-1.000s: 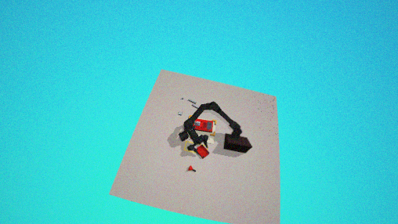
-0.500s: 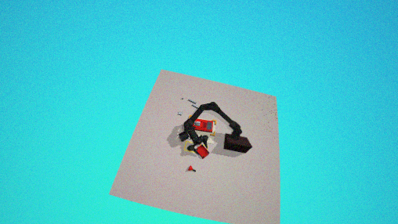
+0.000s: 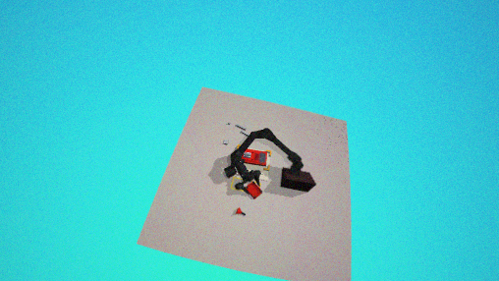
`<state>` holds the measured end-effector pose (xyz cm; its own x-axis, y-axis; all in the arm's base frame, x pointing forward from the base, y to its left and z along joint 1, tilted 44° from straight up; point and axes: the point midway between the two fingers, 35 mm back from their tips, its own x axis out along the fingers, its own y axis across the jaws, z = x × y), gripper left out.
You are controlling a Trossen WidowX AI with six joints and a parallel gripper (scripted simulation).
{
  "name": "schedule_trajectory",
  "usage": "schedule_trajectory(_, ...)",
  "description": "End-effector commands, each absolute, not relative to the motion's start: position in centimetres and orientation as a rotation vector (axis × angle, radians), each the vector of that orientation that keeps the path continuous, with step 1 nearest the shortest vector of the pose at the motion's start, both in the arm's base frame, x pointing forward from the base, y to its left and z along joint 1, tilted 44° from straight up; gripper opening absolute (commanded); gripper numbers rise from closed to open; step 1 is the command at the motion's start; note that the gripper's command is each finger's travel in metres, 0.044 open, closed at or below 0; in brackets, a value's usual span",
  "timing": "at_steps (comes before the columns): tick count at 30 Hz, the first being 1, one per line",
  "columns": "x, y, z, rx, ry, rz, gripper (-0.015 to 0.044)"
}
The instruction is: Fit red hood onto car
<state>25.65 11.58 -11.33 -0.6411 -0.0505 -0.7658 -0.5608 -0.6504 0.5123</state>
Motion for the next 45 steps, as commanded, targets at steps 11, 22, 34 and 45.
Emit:
schedule_trajectory(11,25.7,11.6,-11.3,-1.129,1.111,2.344,0.0282)
schedule_trajectory(22,25.3,14.3,-8.6,-1.129,1.108,2.344,0.0012)
schedule_trajectory(34,24.7,16.6,-6.0,-1.127,1.106,2.346,0.0)
schedule_trajectory(45,24.7,16.5,-6.2,-1.071,1.264,2.216,0.0)
